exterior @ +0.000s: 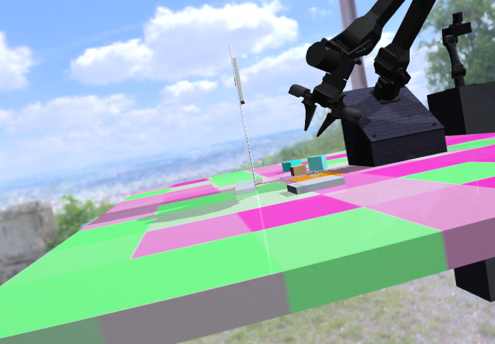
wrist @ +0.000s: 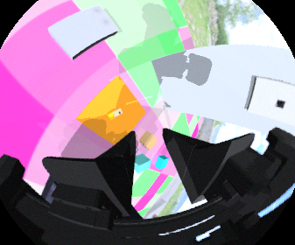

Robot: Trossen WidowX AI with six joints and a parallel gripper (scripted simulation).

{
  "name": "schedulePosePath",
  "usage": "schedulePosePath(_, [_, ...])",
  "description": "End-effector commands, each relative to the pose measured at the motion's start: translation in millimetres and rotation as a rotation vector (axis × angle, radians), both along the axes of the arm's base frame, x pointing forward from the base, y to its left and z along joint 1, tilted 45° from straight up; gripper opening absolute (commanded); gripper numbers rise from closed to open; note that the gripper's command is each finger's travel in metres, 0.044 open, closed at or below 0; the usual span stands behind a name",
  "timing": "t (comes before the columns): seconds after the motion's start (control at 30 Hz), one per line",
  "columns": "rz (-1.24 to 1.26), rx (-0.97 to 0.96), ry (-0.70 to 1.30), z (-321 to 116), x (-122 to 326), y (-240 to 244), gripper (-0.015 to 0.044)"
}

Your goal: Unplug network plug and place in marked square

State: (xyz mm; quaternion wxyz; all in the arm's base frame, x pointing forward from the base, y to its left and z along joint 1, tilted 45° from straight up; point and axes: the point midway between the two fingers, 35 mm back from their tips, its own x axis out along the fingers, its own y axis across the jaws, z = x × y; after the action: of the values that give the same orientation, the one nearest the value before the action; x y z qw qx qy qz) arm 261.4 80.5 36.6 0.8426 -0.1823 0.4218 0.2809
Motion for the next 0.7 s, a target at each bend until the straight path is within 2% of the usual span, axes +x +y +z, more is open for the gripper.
schedulePosePath(0.0, [0.004,0.003,-0.003,4,-1,-2,0.0156])
schedulePosePath(0.67, [0.005,-0.008,0.007,37,3,-40,0.0156])
